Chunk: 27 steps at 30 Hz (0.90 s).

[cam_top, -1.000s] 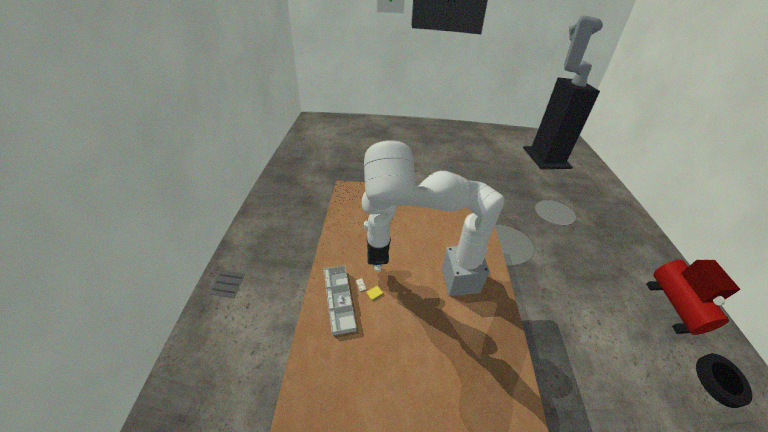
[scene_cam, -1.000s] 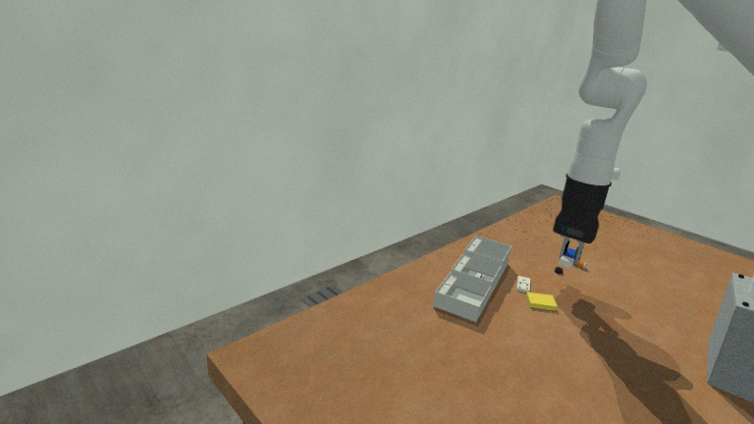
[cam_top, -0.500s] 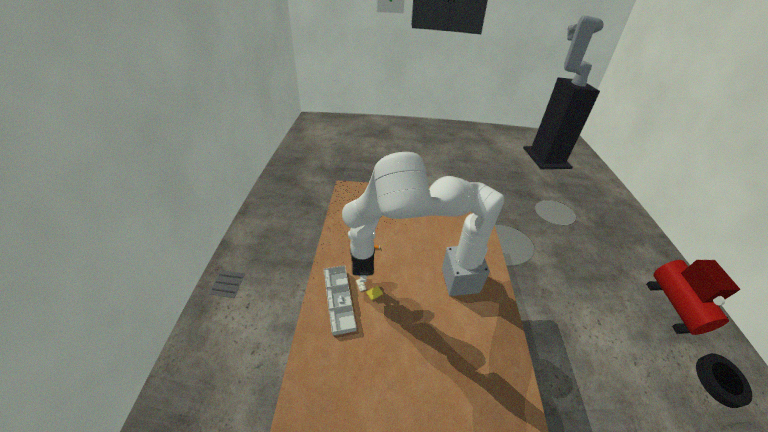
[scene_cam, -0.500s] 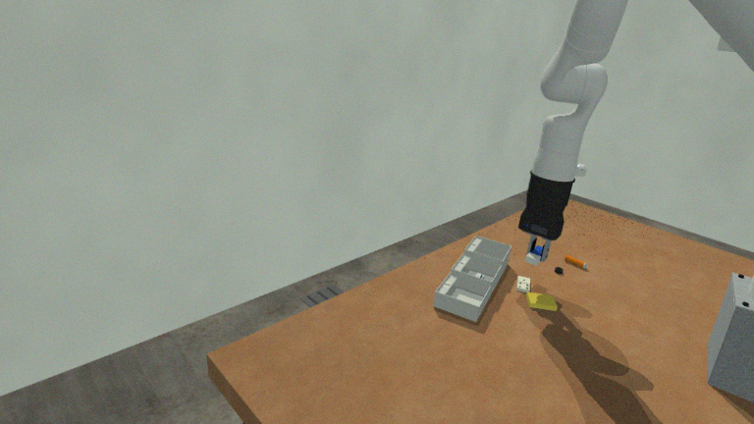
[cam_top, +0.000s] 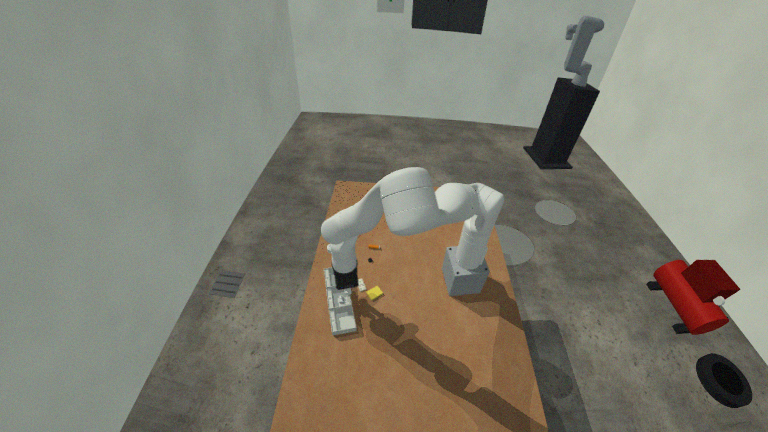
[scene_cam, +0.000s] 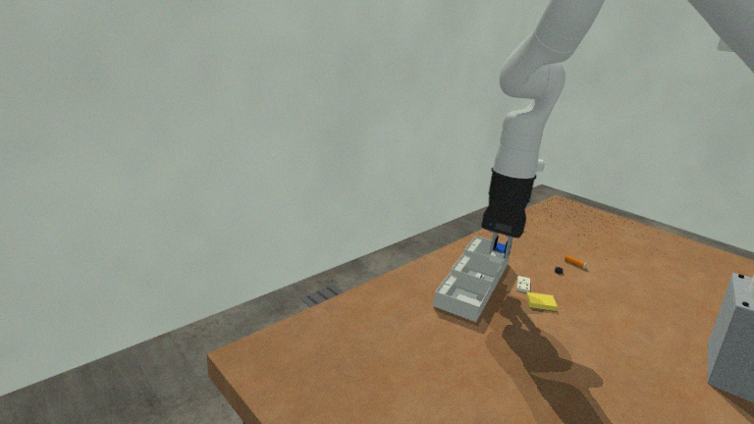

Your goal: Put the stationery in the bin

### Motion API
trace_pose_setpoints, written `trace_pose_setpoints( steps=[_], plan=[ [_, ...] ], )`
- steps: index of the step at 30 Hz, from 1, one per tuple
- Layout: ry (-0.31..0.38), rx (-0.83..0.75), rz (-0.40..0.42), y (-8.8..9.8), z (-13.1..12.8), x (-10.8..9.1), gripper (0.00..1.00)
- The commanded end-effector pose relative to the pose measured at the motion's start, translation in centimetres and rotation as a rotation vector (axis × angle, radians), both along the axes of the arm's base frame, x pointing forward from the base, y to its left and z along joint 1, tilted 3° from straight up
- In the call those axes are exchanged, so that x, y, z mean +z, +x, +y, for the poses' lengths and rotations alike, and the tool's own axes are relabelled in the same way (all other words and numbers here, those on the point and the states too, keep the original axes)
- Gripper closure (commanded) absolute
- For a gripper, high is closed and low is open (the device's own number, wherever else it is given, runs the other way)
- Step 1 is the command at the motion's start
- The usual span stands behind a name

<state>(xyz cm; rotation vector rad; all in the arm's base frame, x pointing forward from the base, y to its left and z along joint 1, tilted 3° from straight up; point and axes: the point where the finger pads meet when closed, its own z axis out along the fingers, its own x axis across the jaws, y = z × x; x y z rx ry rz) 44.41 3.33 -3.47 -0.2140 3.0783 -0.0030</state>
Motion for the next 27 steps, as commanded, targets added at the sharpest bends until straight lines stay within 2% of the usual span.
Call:
trace_pose_setpoints(
  steps=[1,6,22,27],
  plan=[
    [-0.004,0.013,0.002,1.8,1.6,0.0,0.55],
    [-0.004,0.013,0.002,2.5,2.3,0.0,0.55],
    [-0.002,0.013,-0.003,2.6,2.2,0.0,0.55],
    [-0.003,0.017,-0.008,2.9,2.2,-1.1,0.55]
  ],
)
